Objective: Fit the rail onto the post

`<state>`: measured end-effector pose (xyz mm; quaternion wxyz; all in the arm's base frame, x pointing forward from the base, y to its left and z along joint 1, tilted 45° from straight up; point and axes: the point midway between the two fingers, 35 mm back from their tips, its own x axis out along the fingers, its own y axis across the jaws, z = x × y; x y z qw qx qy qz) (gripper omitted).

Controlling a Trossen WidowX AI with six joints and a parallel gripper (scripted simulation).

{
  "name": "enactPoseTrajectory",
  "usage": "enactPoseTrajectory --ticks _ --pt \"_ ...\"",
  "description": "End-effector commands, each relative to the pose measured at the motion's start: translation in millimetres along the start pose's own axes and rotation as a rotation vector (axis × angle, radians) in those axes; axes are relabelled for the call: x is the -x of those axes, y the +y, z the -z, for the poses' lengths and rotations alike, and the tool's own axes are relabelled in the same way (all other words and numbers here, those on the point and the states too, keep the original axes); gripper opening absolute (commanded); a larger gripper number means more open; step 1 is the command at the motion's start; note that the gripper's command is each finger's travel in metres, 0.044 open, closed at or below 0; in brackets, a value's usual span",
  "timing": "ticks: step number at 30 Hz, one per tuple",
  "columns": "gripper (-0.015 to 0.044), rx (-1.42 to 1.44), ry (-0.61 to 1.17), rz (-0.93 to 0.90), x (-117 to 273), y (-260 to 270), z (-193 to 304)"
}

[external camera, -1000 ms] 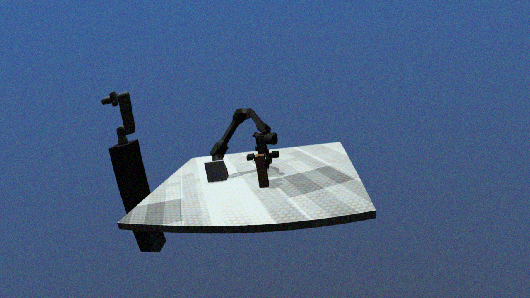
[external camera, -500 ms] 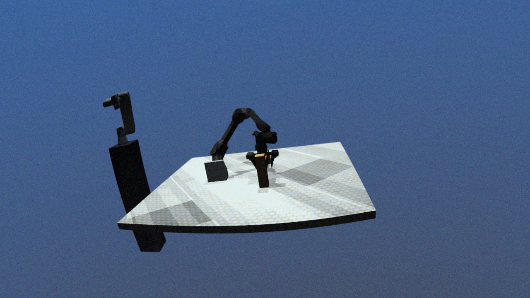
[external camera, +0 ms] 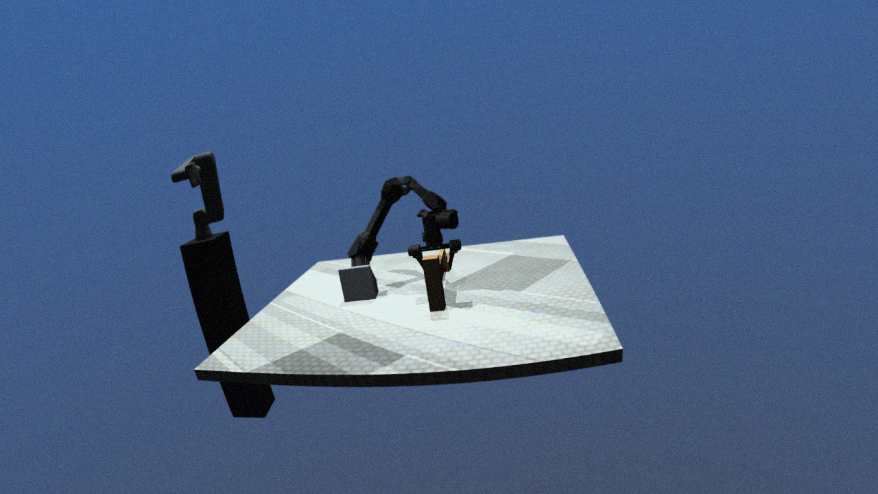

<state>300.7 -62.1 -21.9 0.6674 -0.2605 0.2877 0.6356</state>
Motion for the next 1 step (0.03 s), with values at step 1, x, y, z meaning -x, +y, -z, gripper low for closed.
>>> enactPoseTrajectory --ticks 1 --pt "0.044 -0.007 -0.003 0.0 0.0 0.1 -0.7"
